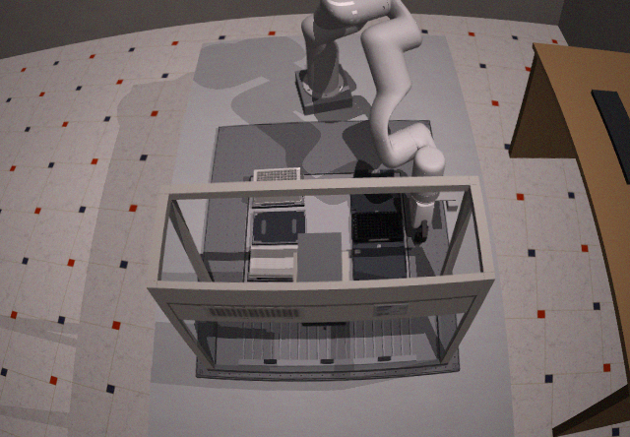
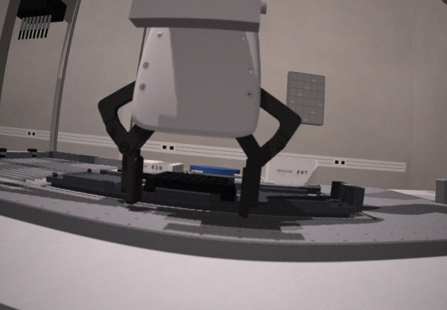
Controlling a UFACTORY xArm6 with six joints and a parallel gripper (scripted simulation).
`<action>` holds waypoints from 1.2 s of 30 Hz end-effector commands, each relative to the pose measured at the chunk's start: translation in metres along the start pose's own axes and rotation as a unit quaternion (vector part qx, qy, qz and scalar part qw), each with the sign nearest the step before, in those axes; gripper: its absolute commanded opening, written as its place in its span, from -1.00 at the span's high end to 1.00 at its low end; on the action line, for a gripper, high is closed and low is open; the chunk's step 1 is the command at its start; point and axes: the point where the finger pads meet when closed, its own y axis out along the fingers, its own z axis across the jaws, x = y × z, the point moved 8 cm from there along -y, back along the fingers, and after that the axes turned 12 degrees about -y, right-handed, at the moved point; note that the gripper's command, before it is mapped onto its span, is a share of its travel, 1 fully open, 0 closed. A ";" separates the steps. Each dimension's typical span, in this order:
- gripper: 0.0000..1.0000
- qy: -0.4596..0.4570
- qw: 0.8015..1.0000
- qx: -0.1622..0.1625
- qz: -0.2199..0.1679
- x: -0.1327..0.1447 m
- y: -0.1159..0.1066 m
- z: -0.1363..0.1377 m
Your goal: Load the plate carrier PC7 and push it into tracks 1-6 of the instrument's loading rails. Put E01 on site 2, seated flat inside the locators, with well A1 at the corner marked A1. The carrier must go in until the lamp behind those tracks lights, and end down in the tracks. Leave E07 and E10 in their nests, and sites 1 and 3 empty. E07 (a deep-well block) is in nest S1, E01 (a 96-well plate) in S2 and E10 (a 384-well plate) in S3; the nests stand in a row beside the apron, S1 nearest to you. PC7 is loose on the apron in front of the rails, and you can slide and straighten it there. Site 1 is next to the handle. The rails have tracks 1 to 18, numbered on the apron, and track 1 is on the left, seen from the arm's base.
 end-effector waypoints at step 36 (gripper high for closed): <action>-1.00 0.000 1.000 0.002 0.001 -0.018 -0.002 0.005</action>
